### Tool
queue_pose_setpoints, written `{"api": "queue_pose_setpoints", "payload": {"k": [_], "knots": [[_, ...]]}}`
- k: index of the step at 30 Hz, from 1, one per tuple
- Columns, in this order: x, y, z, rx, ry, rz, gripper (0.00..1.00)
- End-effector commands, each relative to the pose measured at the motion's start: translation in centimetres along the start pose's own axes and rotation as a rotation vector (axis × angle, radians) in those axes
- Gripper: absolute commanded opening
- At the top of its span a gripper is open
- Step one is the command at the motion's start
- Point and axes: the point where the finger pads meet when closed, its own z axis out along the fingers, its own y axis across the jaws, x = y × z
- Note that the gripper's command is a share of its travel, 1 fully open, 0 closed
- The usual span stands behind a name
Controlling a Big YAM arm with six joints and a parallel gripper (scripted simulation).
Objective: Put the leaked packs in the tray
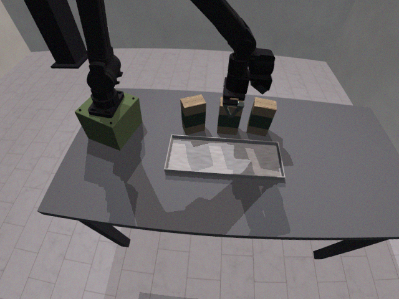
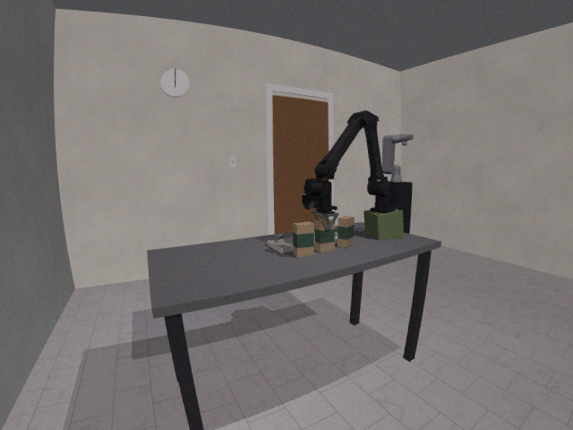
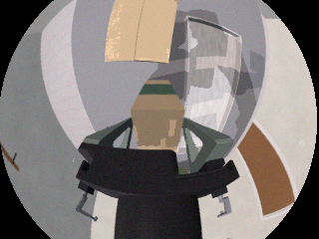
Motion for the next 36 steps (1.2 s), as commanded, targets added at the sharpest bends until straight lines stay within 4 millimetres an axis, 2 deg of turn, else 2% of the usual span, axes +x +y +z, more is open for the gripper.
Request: {"api": "queue_pose_setpoints", "payload": {"k": [1,19,21,25,28,30,31,32,36], "knots": [[-1.0,-0.3,-0.6,-0.003,-0.026,0.004,0.78],[-1.1,-0.3,-1.0,-0.004,-0.03,0.004,0.78],[-2.4,0.1,-3.4,-0.009,-0.06,0.005,0.78],[-2.1,0.6,-8.8,-0.012,-0.064,0.003,0.78],[-2.1,0.6,-11.4,-0.012,-0.066,0.003,0.78],[-2.1,0.5,-11.5,-0.011,-0.066,0.006,0.78],[-2.0,0.3,-10.0,-0.004,-0.03,0.007,0.78],[0.4,-0.1,-8.2,0.005,0.024,0.005,0.78],[0.4,-0.1,-8.2,0.005,0.024,0.005,0.78]]}}
